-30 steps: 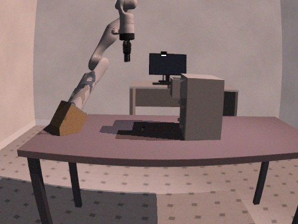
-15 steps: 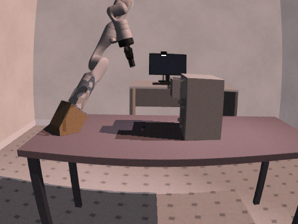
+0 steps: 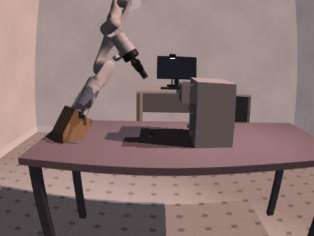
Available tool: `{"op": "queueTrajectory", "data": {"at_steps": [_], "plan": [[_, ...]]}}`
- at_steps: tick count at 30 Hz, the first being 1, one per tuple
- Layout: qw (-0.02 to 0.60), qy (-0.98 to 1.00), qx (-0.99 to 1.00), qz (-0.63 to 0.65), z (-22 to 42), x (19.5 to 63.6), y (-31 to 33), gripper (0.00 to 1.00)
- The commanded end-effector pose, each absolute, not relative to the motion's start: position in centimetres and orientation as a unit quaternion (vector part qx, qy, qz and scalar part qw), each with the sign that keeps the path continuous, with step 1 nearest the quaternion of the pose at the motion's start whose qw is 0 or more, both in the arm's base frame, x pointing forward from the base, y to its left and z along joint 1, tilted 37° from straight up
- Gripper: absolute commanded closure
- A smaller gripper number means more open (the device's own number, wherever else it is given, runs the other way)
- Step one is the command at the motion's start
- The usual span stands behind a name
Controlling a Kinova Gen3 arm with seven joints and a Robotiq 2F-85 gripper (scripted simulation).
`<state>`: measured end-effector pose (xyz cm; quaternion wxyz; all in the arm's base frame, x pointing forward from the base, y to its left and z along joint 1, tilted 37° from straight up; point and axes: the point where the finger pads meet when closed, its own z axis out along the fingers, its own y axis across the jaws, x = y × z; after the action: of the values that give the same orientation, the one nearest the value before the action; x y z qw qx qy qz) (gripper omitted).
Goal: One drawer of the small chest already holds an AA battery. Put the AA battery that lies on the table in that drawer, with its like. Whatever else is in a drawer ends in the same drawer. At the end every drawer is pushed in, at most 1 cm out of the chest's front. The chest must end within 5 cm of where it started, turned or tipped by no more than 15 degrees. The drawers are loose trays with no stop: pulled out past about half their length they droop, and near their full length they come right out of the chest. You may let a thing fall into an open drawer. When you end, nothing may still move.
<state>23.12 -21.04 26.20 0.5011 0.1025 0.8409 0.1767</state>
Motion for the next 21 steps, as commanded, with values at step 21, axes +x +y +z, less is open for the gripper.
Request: {"op": "queueTrajectory", "data": {"at_steps": [21], "plan": [[0.605, 0.764, 0.133, 0.181, 24.6, 26.3, -19.6, 0.00]]}}
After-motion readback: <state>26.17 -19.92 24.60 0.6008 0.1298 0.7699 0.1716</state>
